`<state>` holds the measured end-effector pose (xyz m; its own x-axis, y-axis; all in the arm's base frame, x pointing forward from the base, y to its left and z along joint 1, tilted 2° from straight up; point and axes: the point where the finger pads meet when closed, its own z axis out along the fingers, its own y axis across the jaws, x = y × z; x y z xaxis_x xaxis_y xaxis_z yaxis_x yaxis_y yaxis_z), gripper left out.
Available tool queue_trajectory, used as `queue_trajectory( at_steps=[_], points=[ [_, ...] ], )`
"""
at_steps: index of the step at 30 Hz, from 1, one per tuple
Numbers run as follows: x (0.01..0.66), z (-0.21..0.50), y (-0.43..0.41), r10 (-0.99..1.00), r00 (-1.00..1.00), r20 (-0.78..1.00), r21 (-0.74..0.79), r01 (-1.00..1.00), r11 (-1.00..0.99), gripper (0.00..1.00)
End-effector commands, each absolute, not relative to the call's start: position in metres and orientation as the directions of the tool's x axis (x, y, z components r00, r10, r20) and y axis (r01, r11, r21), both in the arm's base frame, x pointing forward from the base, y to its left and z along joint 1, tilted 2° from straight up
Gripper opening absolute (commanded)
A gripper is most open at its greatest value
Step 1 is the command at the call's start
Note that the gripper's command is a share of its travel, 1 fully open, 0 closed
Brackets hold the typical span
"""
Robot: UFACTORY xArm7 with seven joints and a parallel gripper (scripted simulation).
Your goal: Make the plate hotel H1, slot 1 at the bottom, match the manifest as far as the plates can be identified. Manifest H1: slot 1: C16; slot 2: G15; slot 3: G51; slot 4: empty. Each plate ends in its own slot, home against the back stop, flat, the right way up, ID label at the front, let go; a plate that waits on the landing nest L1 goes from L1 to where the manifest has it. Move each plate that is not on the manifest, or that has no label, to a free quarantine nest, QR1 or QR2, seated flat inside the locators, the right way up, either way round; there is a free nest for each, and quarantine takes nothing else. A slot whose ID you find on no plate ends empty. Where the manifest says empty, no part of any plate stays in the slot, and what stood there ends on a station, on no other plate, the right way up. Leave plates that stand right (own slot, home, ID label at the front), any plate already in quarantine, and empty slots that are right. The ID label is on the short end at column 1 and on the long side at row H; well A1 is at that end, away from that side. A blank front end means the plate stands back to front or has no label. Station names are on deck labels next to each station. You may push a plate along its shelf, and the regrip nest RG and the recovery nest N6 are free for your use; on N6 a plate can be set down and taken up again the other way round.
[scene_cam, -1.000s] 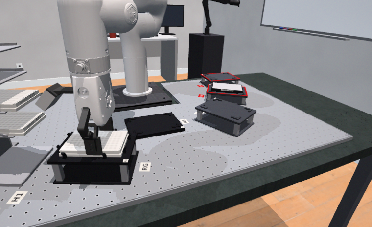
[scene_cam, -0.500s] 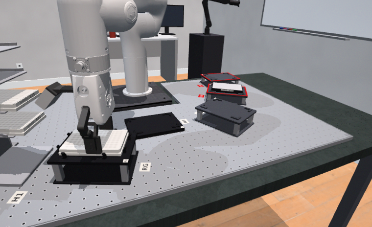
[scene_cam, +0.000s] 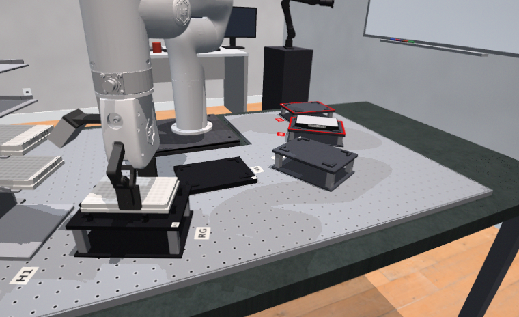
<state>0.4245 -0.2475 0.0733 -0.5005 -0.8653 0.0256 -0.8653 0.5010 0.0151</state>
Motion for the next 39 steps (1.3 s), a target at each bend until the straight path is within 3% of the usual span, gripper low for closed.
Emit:
queue_trajectory(
  at_steps=[1,39],
  points=[
    [0.426,0.078,-0.248,-0.865,-0.501,0.025,0.011,-0.865,0.501,0.00],
    [0.426,0.095,-0.248,-0.865,-0.501,0.025,0.011,-0.865,0.501,0.00]
  ],
)
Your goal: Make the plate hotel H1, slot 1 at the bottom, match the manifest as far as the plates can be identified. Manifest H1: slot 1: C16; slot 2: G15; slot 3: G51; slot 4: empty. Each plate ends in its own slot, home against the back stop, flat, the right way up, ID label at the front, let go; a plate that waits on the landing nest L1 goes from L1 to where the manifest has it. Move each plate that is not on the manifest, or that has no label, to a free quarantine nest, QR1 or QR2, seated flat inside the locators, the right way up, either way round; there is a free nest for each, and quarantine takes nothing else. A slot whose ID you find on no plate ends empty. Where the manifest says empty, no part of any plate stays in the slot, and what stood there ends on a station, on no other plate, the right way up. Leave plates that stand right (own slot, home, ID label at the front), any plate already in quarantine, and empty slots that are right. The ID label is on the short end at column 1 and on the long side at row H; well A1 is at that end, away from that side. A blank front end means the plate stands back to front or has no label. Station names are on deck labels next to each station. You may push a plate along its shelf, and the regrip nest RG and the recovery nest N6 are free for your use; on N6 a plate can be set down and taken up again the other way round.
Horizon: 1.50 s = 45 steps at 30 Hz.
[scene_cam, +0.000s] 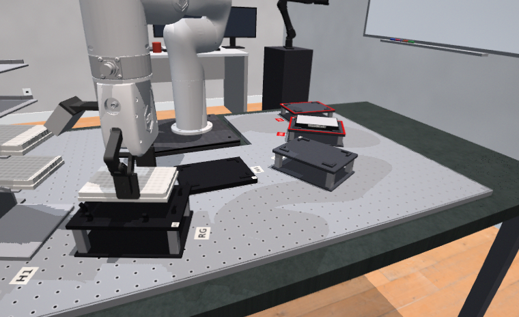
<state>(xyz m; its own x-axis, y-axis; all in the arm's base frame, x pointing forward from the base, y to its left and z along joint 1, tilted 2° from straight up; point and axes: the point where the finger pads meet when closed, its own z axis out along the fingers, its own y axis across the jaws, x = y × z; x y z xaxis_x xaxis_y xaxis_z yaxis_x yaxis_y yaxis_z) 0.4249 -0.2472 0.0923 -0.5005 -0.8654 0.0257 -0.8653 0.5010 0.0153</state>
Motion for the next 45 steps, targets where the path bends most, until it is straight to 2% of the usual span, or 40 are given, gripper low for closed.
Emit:
queue_trajectory(
  at_steps=[1,45],
  points=[
    [0.426,0.095,-0.248,-0.865,-0.501,0.025,0.011,-0.865,0.501,0.00],
    [0.427,0.122,-0.248,-0.865,-0.501,0.025,0.011,-0.865,0.501,0.00]
  ],
)
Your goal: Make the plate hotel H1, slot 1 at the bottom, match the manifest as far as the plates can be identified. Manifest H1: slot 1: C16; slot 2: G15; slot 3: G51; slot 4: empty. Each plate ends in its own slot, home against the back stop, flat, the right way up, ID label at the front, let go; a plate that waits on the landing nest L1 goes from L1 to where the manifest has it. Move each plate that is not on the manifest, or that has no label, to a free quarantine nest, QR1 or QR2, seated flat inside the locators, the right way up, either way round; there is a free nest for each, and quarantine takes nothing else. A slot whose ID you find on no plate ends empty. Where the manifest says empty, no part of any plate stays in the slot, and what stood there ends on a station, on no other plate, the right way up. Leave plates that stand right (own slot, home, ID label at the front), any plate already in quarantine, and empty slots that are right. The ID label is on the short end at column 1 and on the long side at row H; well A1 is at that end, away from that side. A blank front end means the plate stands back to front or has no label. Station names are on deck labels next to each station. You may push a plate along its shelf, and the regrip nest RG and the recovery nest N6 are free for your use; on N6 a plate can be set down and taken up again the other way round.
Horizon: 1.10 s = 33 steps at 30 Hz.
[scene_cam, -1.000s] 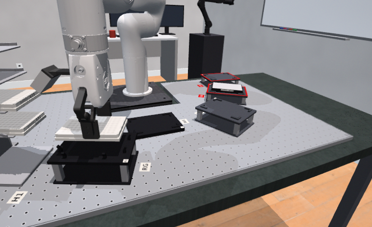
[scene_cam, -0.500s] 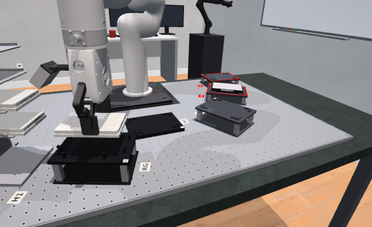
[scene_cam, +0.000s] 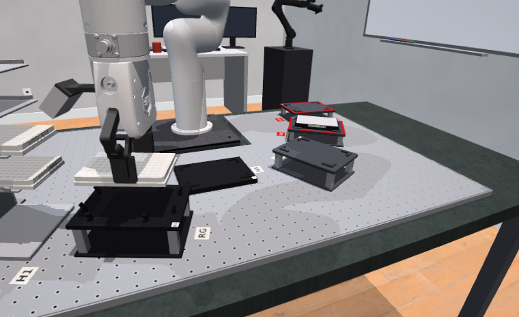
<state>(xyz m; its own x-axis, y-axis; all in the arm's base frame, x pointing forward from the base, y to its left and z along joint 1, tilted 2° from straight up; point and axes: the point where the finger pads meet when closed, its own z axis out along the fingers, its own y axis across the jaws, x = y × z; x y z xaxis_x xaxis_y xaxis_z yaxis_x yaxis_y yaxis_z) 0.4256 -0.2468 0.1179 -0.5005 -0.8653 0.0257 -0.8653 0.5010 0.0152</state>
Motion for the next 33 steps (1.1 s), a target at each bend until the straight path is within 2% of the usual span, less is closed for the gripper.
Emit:
queue_trajectory(
  at_steps=[1,14,33],
  points=[
    [0.427,0.123,-0.248,-0.865,-0.501,0.025,0.011,-0.865,0.501,0.00],
    [0.427,0.124,-0.247,-0.865,-0.501,0.025,0.011,-0.865,0.501,0.00],
    [0.428,0.181,-0.247,-0.865,-0.501,0.025,0.011,-0.865,0.501,0.00]
  ],
)
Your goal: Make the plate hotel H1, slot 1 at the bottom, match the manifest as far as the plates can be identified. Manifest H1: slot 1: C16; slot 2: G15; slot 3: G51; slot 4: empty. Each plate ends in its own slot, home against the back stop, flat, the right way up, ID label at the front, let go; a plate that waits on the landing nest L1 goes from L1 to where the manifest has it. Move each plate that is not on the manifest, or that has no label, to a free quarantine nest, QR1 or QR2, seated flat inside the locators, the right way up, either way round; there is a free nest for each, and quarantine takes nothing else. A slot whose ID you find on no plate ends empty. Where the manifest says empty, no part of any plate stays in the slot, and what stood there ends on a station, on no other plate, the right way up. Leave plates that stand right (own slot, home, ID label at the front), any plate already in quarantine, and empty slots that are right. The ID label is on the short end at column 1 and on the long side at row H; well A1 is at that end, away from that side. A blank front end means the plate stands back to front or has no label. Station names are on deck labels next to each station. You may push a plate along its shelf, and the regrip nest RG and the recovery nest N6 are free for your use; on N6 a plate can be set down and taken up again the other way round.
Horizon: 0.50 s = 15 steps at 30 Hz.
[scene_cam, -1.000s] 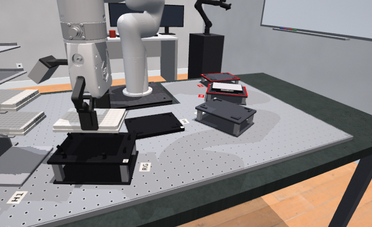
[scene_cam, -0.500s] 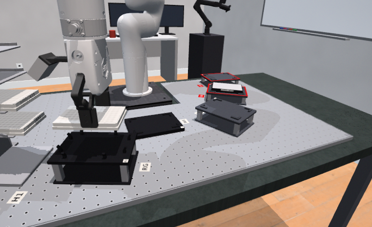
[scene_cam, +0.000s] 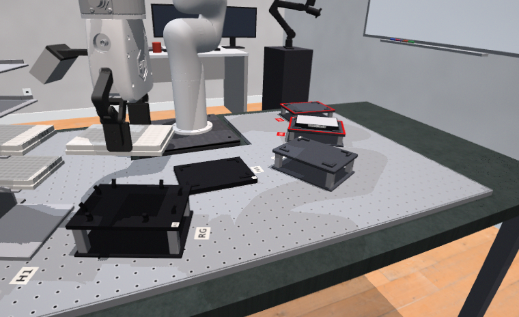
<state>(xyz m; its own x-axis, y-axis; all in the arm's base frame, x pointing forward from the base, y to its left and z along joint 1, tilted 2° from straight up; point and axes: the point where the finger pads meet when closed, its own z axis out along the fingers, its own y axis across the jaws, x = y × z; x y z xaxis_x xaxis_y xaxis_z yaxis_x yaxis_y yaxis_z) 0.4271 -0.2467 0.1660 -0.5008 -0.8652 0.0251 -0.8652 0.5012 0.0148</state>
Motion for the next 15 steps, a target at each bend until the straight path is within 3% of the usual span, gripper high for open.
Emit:
queue_trajectory(
  at_steps=[1,15],
  points=[
    [0.428,0.184,-0.247,-0.865,-0.501,0.025,0.011,-0.865,0.501,0.00],
    [0.429,0.224,-0.246,-0.865,-0.501,0.025,0.011,-0.865,0.501,0.00]
  ],
)
